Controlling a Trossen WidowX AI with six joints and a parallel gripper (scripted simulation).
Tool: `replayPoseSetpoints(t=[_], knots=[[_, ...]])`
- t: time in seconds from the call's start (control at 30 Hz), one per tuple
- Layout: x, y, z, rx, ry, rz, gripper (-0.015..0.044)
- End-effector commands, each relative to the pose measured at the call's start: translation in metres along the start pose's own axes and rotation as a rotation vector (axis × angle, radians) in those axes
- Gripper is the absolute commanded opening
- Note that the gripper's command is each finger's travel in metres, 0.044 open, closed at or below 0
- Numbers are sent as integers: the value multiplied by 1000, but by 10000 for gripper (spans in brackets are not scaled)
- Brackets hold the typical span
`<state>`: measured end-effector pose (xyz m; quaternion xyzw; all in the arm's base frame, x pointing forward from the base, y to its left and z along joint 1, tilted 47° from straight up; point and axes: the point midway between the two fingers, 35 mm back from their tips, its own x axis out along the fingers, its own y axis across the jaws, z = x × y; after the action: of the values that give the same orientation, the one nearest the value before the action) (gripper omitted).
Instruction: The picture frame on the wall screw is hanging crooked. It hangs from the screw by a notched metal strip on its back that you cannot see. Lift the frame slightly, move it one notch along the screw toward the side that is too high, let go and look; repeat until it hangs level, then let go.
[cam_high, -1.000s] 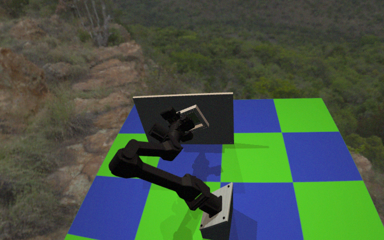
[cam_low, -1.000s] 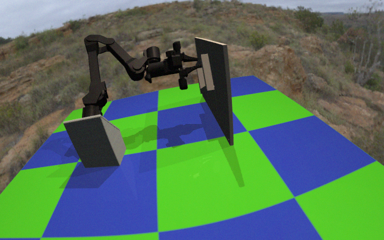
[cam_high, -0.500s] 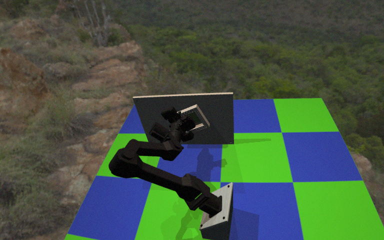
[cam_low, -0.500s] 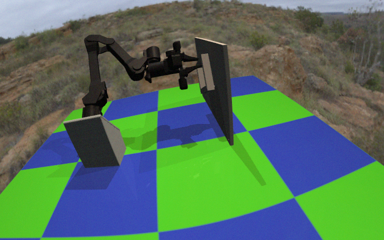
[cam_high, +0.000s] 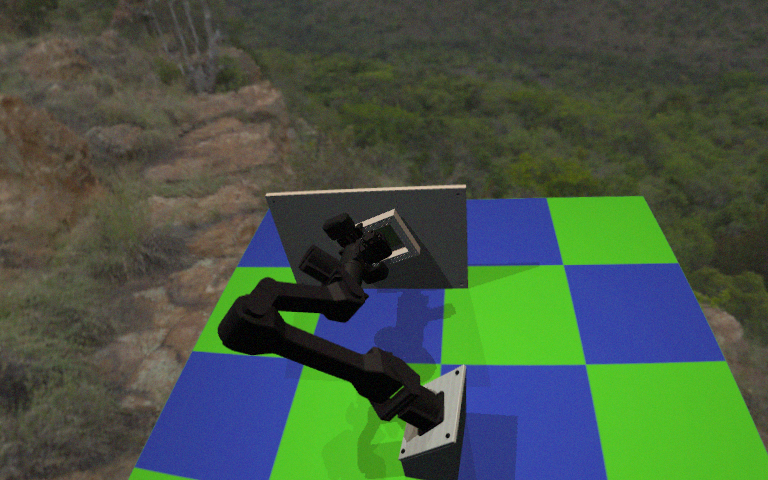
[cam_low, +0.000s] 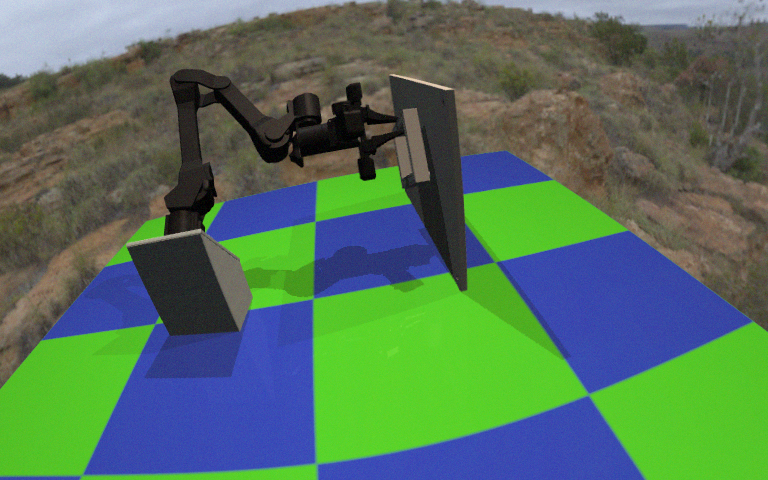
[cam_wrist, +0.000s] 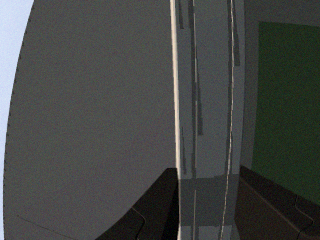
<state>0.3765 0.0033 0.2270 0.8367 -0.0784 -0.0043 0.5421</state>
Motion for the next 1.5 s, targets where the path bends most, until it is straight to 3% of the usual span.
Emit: replayPoseSetpoints(t=[0.0,1.47], knots=[[0,1,1,5,-6,11,0],[0,-3,1,111,-3,7,0]])
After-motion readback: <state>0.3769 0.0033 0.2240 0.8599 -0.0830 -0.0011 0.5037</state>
